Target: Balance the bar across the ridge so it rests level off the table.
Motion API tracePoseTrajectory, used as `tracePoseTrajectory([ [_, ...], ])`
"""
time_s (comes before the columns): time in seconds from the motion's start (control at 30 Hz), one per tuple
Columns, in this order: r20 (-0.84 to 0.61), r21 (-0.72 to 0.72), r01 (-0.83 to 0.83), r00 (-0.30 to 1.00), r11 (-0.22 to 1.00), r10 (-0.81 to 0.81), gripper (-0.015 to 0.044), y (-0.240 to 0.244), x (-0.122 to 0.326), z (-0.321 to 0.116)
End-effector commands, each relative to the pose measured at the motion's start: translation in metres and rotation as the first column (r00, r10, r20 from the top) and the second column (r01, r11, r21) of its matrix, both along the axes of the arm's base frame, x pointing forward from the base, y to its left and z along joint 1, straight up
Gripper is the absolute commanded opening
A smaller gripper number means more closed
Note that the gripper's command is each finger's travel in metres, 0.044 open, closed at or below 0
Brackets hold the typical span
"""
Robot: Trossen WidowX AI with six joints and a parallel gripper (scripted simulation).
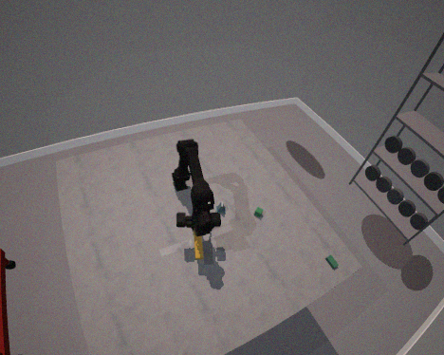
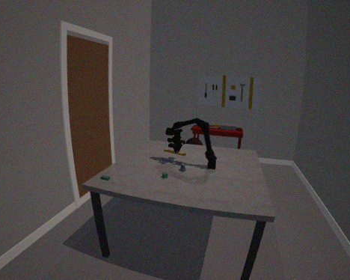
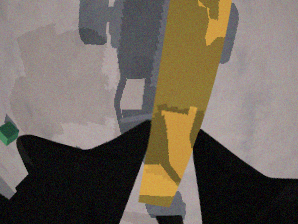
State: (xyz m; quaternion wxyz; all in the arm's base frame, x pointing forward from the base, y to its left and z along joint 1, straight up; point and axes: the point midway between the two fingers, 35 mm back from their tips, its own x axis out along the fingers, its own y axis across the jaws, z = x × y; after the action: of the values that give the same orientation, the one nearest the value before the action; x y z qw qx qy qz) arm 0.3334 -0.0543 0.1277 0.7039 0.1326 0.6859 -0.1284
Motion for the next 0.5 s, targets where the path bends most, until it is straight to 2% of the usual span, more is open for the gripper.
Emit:
tracePoseTrajectory([
  [0.0, 0.01, -0.006, -0.004, 1.0, 1.0, 0.004, 0.0, -0.001, 0.0, 0.012],
  [0.23, 0.009, -0.007, -0.008, 1.0, 1.0, 0.008, 0.0, 0.0, -0.003, 0.025],
  [0.47, 0.007, -0.009, -0.143, 0.99, 0.99, 0.143, 0.0, 0.025, -0.007, 0.026],
])
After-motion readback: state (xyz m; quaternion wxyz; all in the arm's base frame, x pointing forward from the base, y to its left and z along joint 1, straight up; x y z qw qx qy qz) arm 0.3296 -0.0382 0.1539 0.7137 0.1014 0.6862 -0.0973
